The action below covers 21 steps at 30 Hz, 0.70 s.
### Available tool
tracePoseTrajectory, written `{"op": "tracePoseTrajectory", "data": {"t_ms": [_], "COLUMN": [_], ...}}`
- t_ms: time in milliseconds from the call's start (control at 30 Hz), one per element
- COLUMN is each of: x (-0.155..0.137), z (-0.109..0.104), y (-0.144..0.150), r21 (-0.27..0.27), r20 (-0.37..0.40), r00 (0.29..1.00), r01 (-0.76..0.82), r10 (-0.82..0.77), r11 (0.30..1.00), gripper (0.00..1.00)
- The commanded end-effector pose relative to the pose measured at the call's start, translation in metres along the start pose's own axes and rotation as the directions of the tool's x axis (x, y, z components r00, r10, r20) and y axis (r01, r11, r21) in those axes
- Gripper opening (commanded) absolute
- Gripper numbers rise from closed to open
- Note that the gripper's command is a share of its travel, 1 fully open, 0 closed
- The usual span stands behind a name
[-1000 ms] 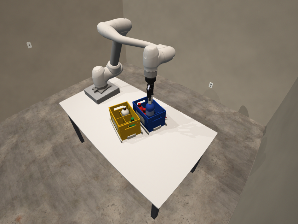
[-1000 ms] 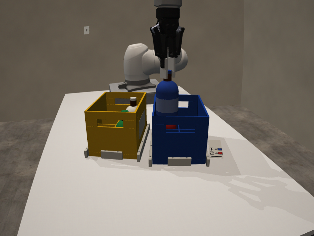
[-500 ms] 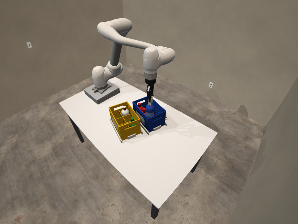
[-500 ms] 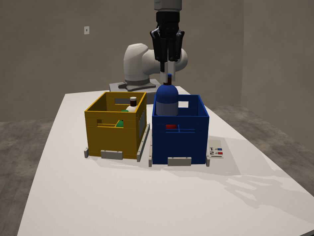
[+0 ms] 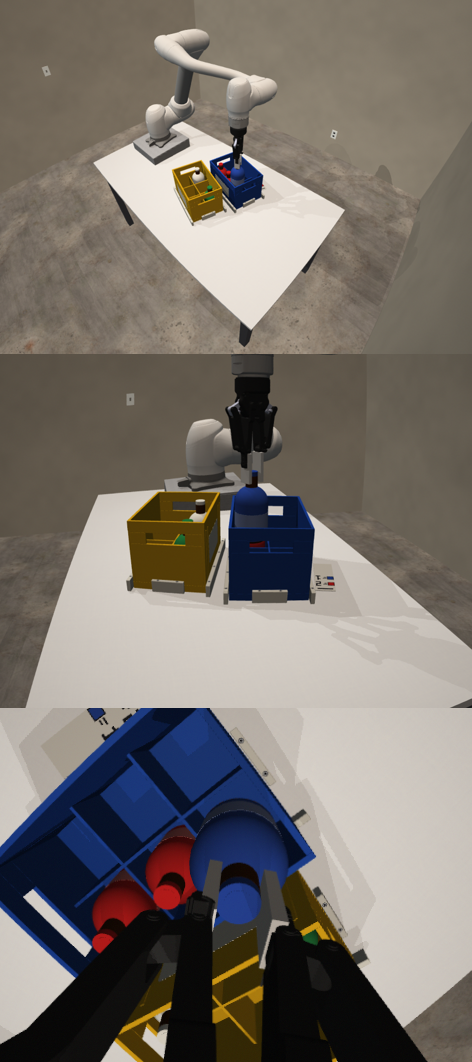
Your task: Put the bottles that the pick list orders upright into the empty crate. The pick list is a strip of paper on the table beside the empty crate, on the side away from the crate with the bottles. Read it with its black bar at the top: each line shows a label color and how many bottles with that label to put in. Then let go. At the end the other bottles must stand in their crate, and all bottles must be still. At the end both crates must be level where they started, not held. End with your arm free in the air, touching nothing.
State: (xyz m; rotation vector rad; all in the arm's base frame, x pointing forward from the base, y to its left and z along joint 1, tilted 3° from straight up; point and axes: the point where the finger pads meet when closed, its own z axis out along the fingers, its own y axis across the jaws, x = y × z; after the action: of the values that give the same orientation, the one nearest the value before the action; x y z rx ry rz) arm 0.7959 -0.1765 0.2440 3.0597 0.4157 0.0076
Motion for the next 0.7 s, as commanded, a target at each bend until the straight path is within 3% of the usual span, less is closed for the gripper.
{"op": "tracePoseTrajectory", "data": {"t_ms": [0, 667], "x": [0.000, 0.000], "z": [0.002, 0.020], "y": [0.000, 0.000], "r21": [0.000, 0.000], "r20": [0.000, 0.000], "r00": [1.000, 1.000], "r01": [0.000, 0.000], "r10": [0.000, 0.000], "r11": [1.000, 1.000], "gripper": [0.00, 0.00]}}
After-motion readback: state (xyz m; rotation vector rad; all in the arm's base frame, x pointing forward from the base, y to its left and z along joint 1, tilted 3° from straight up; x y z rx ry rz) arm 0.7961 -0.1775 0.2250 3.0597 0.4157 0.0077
